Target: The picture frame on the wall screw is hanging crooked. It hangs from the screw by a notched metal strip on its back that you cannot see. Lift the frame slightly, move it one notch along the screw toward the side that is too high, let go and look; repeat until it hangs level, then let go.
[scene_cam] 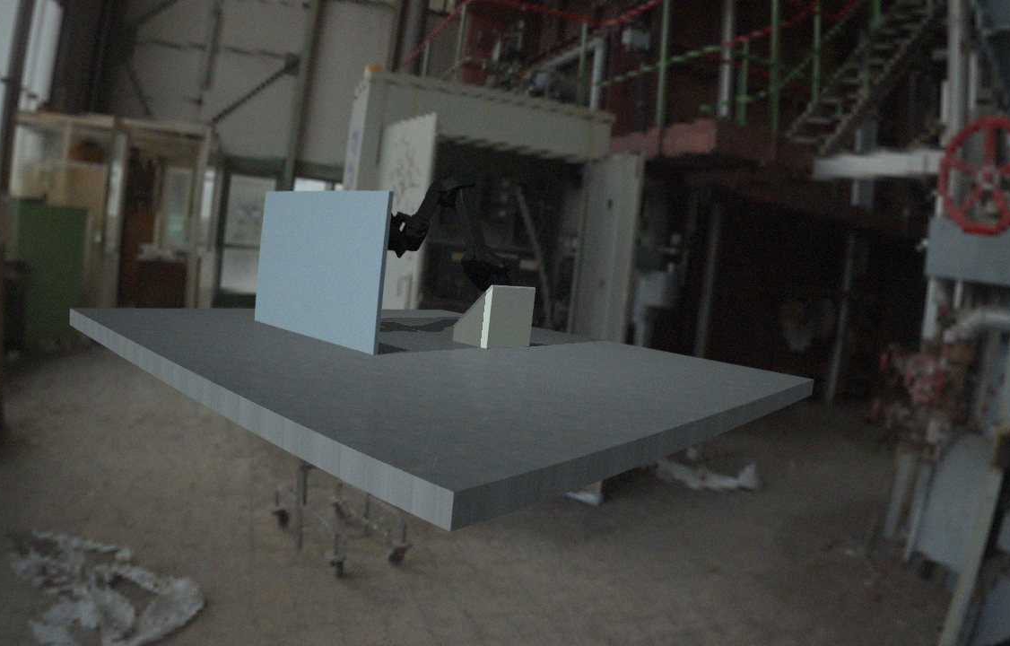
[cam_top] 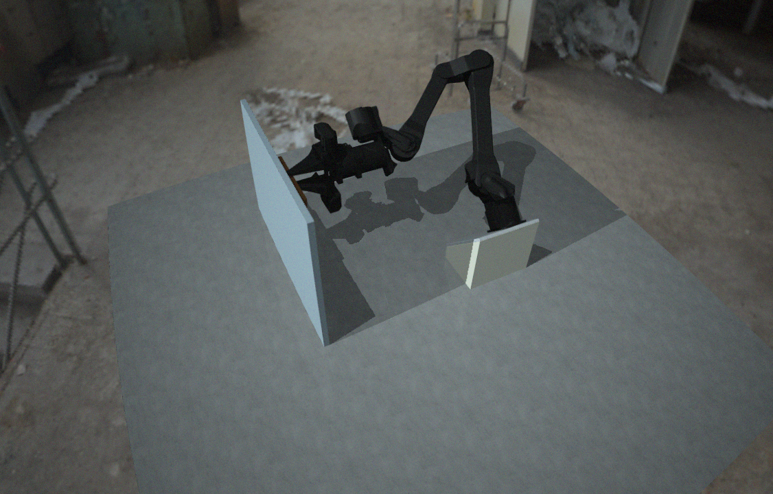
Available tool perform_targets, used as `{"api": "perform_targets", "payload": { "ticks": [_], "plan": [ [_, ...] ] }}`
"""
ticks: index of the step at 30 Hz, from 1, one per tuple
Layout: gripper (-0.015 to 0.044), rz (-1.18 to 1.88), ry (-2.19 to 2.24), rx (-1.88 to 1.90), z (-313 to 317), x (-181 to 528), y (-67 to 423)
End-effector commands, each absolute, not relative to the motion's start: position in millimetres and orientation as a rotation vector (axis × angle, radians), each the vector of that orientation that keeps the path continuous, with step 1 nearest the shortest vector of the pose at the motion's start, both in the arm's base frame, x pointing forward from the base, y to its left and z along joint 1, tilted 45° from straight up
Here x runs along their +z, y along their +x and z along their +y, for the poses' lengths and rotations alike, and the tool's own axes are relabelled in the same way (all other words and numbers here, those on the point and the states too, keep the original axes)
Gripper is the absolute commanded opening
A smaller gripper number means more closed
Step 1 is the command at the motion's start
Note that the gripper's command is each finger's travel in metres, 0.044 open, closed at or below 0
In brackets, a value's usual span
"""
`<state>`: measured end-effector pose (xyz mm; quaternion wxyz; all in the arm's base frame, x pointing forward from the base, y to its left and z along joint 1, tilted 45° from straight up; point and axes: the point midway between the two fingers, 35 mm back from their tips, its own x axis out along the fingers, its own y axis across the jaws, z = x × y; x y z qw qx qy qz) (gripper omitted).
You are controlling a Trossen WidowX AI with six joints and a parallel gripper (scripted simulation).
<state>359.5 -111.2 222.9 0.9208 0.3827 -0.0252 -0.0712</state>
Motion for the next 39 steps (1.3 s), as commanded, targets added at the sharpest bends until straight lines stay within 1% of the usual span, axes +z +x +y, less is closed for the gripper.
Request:
{"api": "perform_targets", "payload": {
  "ticks": [1,2,7,18,25,32,39],
  "plan": [
    [0.0236,-0.051,0.782,-0.147,-111,223,360],
    [0.0260,-0.051,0.782,-0.147,-111,223,360],
    [0.0260,-0.050,0.774,-0.147,-111,224,354],
    [0.0260,-0.040,0.637,-0.139,-101,222,265],
    [0.0260,-0.050,0.638,-0.139,-101,228,262],
    [0.0260,-0.047,0.613,-0.144,-85,247,218],
    [0.0260,-0.036,0.627,-0.140,-55,248,179]
  ]
}}
